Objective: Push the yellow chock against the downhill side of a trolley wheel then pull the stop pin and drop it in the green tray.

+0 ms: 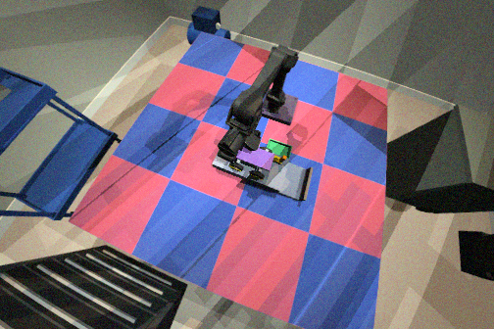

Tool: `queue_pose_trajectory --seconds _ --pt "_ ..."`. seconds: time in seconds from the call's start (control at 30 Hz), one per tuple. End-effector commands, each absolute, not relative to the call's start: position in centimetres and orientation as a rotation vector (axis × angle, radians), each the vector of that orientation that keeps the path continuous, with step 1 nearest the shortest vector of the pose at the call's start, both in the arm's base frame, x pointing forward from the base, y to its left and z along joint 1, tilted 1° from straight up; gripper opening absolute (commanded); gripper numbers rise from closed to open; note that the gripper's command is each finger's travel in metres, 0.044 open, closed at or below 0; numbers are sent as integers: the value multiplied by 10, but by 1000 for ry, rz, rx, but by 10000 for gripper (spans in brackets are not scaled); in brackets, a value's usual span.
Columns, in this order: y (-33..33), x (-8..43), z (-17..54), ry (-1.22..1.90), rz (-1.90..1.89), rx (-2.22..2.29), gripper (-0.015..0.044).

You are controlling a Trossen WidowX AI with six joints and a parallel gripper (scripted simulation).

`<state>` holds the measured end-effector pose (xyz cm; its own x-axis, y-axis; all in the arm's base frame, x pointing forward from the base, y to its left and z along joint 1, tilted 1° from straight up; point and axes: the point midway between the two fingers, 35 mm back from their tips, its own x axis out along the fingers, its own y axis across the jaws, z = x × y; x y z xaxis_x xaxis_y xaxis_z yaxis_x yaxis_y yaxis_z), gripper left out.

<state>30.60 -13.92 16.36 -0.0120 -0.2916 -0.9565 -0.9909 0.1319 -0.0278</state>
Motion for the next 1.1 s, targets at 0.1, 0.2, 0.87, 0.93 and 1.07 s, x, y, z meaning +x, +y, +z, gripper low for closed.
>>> queue_pose_trajectory --seconds 0.1,0.2,0.87,0.93,1.07 --pt "-143 305 151 1486 960 -1321 190" --pt "-144 304 147 1486 960 -1321 190" --pt "-147 304 136 1482 950 -1319 78" --pt "-147 304 136 1482 950 -1319 65" --pt "-147 304 136 1482 950 -1319 38"
